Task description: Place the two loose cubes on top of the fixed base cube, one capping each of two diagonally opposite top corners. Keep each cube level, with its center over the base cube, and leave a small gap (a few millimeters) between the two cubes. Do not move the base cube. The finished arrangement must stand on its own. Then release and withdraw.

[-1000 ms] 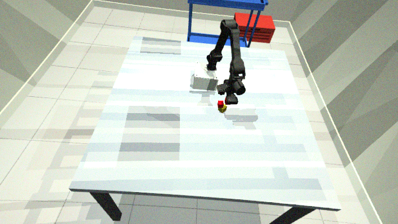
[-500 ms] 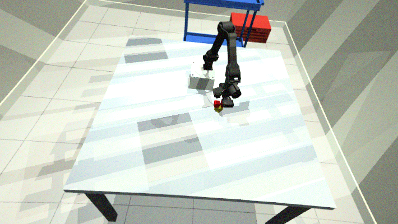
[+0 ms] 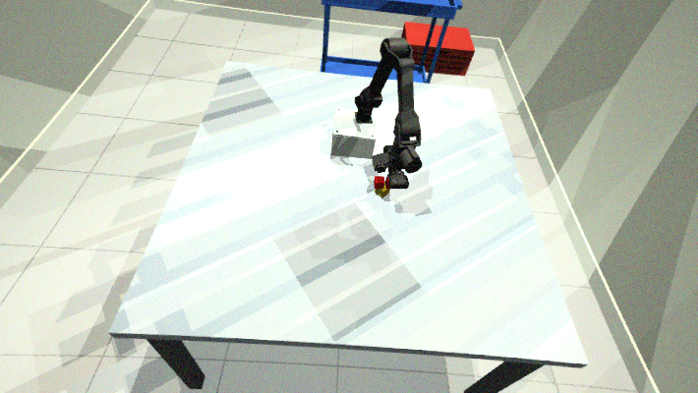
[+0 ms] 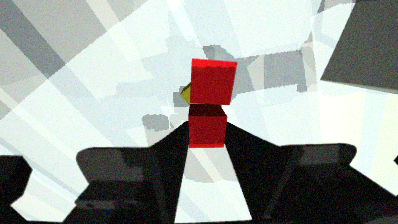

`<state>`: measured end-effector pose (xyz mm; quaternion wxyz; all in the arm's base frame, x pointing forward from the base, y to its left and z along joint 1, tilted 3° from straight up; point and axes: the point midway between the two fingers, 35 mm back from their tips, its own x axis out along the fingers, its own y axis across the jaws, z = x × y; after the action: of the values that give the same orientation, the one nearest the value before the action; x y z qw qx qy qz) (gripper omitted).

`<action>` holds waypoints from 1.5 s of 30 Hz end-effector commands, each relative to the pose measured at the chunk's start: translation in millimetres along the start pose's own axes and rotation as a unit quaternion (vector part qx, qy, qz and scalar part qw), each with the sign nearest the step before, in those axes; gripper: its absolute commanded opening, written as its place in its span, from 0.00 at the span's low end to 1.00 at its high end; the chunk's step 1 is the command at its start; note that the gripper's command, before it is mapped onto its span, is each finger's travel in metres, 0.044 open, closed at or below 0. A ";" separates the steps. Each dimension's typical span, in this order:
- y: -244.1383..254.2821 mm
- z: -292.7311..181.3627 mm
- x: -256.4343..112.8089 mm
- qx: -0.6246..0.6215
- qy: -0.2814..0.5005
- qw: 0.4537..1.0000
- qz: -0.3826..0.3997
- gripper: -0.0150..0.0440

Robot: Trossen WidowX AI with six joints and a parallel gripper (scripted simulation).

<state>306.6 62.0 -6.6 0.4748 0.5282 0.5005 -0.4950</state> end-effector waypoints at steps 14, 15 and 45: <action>0.1 0.2 -5.4 -0.001 -0.001 1.000 0.000 0.60; 0.0 0.0 -8.2 0.000 0.000 1.000 0.000 0.60; 0.1 -0.2 -37.9 0.000 0.000 1.000 0.000 0.60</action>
<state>302.4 59.5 24.0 0.4707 0.5240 0.5030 -0.5009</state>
